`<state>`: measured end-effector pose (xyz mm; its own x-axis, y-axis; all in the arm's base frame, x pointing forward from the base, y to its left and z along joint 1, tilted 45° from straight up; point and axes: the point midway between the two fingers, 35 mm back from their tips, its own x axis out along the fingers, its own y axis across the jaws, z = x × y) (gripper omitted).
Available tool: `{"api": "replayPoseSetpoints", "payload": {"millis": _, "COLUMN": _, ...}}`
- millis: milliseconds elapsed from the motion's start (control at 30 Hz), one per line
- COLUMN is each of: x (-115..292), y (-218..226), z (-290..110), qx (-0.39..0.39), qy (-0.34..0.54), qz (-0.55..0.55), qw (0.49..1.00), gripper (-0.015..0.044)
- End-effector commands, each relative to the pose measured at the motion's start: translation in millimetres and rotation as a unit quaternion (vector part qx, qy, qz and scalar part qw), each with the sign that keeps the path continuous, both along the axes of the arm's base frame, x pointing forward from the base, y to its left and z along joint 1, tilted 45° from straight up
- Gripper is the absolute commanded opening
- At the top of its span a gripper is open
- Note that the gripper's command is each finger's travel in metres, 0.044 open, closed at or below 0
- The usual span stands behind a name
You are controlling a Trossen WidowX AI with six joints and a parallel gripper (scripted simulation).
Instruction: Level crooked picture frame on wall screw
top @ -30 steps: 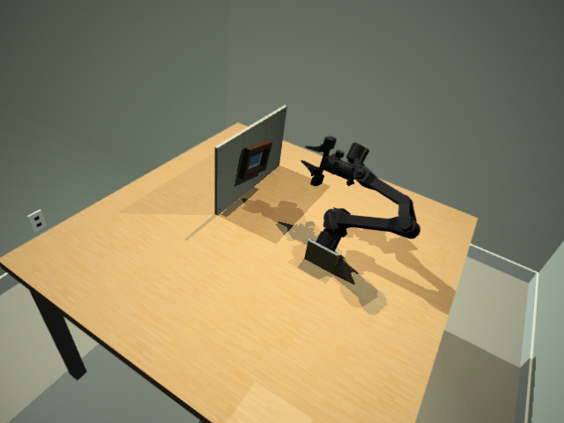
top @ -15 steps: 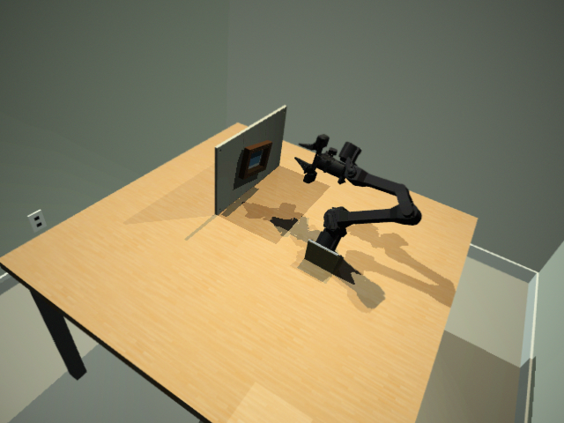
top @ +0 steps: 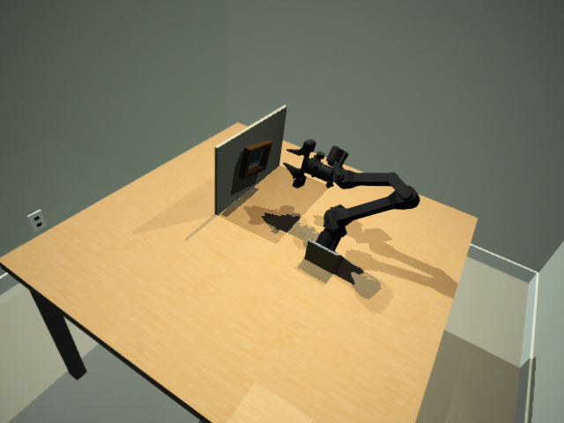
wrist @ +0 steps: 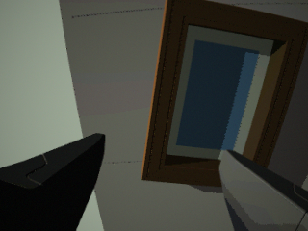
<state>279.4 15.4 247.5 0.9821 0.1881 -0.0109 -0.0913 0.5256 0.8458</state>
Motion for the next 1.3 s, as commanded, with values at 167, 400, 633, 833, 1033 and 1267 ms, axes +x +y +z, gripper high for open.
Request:
{"api": "replayPoseSetpoints", "payload": {"millis": 167, "x": -4, "y": 3, "z": -6, "qx": -0.003, "qy": 0.002, "qz": -0.001, "qw": 1.0, "gripper": 0.026}}
{"api": "replayPoseSetpoints", "payload": {"millis": 400, "x": 18, "y": 5, "z": -2, "qx": -0.003, "qy": 0.001, "qz": -0.001, "qw": 1.0, "gripper": 0.026}}
{"api": "replayPoseSetpoints", "payload": {"millis": 633, "x": 70, "y": 16, "z": -6, "qx": -0.003, "qy": 0.0, "qz": -0.001, "qw": 1.0, "gripper": 0.026}}
{"api": "replayPoseSetpoints", "payload": {"millis": 833, "x": 75, "y": 17, "z": -7, "qx": -0.003, "qy": 0.0, "qz": -0.001, "qw": 1.0, "gripper": 0.026}}
{"api": "replayPoseSetpoints", "payload": {"millis": 1033, "x": 75, "y": 17, "z": -7, "qx": -0.003, "qy": 0.0, "qz": -0.001, "qw": 1.0, "gripper": 0.026}}
{"api": "replayPoseSetpoints", "payload": {"millis": 1267, "x": 77, "y": 18, "z": -7, "qx": -0.003, "qy": 0.0, "qz": -0.001, "qw": 1.0, "gripper": 0.026}}
